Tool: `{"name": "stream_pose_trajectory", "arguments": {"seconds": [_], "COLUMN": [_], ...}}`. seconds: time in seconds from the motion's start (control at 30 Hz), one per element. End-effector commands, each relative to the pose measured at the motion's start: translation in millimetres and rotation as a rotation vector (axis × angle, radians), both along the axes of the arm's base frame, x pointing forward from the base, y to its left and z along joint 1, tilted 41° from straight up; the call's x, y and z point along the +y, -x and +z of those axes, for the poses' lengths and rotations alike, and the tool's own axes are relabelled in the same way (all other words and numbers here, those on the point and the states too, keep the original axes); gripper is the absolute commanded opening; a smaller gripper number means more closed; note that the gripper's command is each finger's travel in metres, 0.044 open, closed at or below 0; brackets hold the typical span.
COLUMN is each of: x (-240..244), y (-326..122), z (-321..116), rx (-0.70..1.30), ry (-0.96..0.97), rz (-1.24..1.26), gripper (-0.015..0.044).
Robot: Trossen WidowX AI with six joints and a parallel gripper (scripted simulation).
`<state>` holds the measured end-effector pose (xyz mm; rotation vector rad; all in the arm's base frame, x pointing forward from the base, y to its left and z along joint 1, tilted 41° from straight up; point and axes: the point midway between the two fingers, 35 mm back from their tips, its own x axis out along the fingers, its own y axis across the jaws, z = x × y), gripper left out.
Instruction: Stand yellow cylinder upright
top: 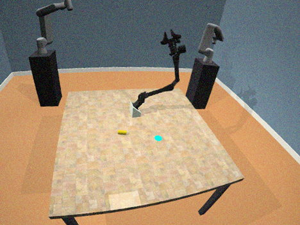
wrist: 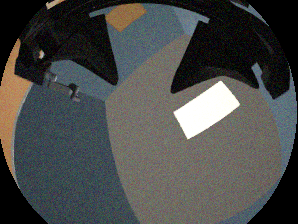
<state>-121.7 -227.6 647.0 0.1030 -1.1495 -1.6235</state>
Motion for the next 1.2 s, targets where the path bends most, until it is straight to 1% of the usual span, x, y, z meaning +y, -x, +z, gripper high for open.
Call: {"name": "stream_pose_trajectory", "arguments": {"seconds": [0.0, 0.3, 0.63, 0.9, 1.17], "x": [-31, -102, -165, -201, -221], "y": [1, -15, -53, -96, -146], "z": [-22, -81, -154, -216, -279], "rx": [0.04, 0.207, 0.45, 0.682, 0.941], "ry": [-0.116, -0.398, -0.671, -0.845, -0.973], "rz": [0.016, 0.087, 0.22, 0.361, 0.53], "gripper": [0.0309, 0.0309, 0.0309, 0.0309, 0.0309]}}
